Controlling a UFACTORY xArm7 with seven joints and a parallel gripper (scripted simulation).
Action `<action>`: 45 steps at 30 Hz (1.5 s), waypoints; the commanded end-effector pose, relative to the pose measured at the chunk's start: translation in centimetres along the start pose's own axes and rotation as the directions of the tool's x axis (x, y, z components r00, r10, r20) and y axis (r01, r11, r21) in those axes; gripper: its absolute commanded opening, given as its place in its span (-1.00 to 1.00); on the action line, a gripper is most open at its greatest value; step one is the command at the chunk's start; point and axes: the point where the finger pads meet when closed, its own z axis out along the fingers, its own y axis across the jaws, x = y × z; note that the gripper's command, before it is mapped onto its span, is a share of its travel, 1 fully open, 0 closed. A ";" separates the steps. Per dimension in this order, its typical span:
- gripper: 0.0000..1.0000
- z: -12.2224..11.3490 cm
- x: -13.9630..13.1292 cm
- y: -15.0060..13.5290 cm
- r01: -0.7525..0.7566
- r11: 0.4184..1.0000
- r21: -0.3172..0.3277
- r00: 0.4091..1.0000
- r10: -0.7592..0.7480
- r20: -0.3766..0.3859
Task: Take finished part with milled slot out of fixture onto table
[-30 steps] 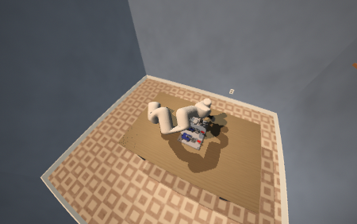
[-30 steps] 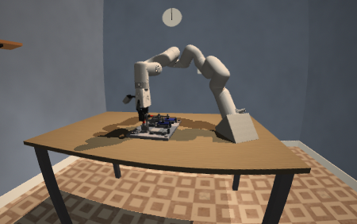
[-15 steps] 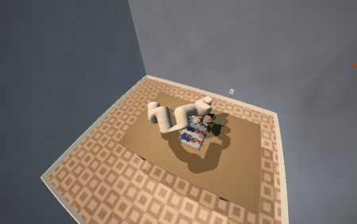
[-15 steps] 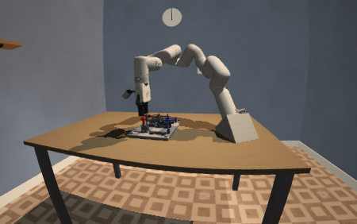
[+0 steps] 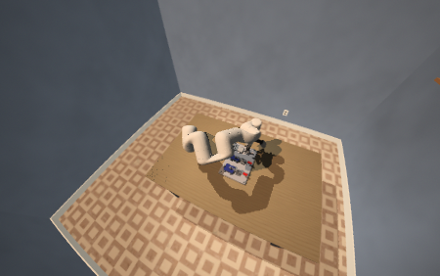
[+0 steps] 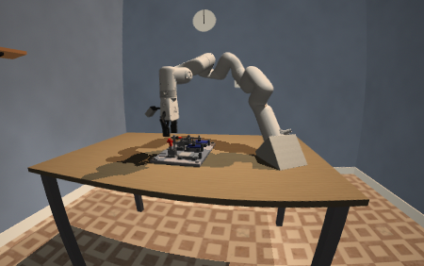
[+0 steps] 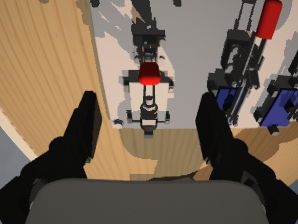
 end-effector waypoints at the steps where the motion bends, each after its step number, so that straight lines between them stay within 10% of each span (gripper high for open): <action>1: 1.00 -0.2 0.1 -0.1 0.000 1.000 0.003 1.000 0.000 -0.004; 45: 1.00 0.2 -3.2 -0.1 0.000 1.000 0.003 1.000 0.000 -0.004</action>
